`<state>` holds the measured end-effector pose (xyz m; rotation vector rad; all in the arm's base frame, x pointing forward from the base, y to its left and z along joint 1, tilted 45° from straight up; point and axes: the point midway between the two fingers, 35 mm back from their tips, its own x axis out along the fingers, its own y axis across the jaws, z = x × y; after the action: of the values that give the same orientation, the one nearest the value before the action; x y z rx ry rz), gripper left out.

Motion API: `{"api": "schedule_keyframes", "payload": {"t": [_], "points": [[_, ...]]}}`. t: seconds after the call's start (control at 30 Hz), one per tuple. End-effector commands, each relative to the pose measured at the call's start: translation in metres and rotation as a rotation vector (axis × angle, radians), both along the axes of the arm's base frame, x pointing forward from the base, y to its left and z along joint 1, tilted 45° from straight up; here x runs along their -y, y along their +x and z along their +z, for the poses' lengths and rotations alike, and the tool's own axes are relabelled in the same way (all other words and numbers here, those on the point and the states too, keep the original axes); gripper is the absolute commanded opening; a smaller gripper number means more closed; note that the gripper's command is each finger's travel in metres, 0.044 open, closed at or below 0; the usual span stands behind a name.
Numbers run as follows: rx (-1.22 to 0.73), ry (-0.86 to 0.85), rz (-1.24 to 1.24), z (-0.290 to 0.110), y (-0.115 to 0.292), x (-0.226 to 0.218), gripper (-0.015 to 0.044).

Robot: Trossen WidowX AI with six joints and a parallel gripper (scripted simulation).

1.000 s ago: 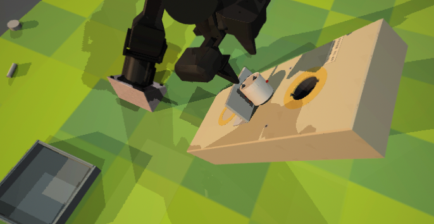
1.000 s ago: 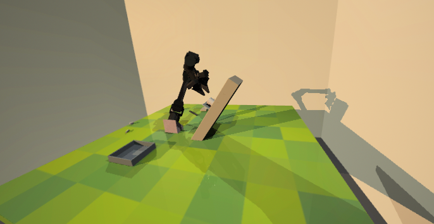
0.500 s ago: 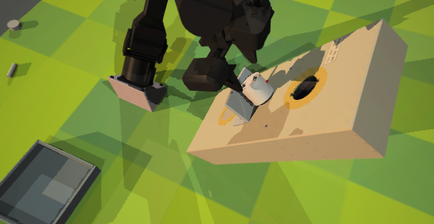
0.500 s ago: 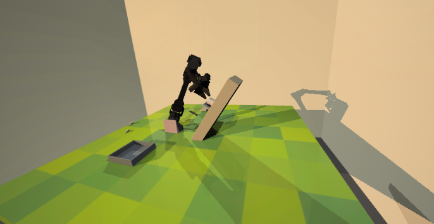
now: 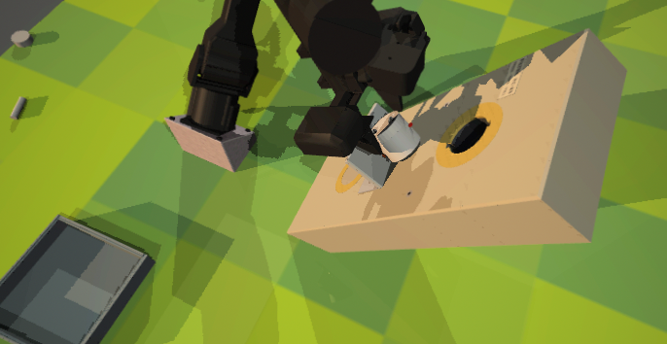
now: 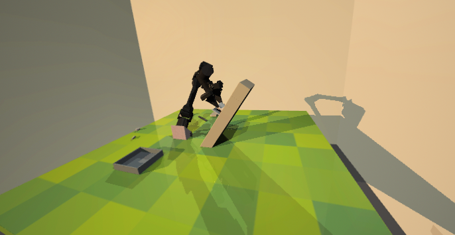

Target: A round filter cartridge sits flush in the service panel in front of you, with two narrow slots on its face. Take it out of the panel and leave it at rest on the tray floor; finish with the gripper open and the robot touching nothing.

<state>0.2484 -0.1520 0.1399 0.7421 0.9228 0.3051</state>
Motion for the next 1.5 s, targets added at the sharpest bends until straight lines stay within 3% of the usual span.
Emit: {"api": "schedule_keyframes", "payload": {"t": [0.0,0.13,0.73,0.97,1.2,1.47], "points": [[0.000,0.007,0.002,-0.004,0.003,-0.007,0.0305],[0.000,0.008,0.002,-0.005,0.004,-0.008,0.0305],[0.001,0.001,0.002,-0.003,0.003,-0.004,0.0185],[0.001,0.001,0.001,0.002,0.007,0.001,0.0001],[0.001,0.000,-0.001,0.012,0.015,0.012,0.0000],[-0.003,-0.018,-0.083,0.043,-0.010,0.041,0.0000]]}}
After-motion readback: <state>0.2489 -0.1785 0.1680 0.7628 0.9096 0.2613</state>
